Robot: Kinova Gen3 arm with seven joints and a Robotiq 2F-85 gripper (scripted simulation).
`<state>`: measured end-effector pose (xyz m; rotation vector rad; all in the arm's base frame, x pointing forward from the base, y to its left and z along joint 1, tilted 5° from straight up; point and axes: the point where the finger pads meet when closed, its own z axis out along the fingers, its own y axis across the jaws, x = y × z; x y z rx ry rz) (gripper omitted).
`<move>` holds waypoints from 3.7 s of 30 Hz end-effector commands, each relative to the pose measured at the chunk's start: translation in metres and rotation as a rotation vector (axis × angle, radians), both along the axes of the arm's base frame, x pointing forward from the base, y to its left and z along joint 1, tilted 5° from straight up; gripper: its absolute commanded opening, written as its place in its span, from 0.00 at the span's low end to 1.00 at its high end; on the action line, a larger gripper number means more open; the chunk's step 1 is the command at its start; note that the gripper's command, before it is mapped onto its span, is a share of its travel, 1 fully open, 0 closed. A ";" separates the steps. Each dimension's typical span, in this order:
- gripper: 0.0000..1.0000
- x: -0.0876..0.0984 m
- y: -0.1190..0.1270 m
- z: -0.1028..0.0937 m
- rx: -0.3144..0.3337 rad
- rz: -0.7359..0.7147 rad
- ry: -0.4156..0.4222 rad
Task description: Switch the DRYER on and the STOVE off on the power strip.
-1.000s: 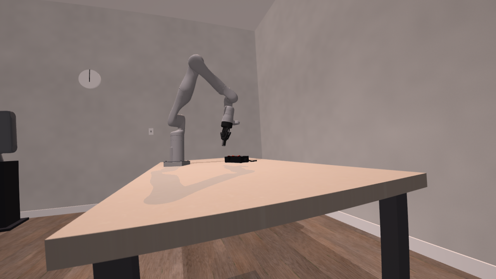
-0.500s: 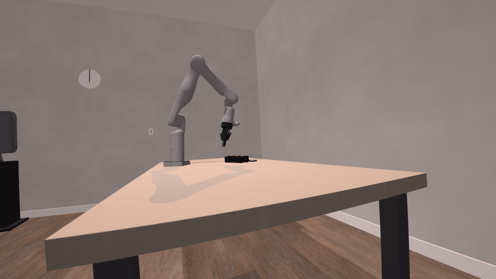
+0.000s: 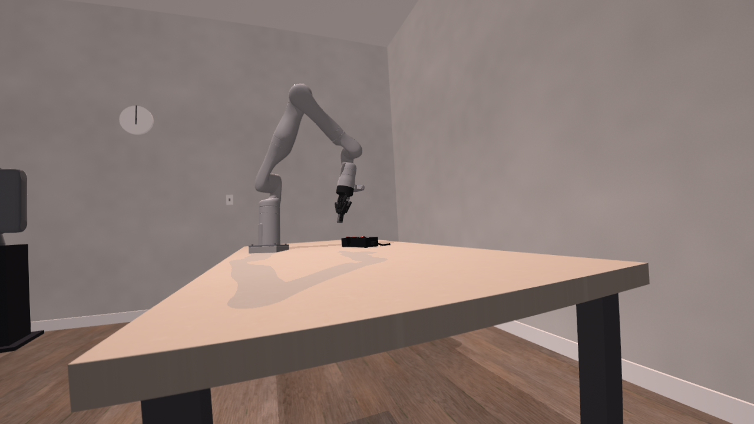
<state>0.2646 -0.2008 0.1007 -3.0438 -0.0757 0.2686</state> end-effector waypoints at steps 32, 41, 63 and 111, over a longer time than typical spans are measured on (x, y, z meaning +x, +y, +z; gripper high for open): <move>0.00 -0.002 -0.002 0.000 -0.010 0.000 0.004; 0.00 -0.002 -0.002 0.000 -0.010 0.000 0.004; 0.00 0.004 0.003 -0.089 -0.010 0.000 0.002; 0.00 0.004 0.003 -0.089 -0.010 0.000 0.002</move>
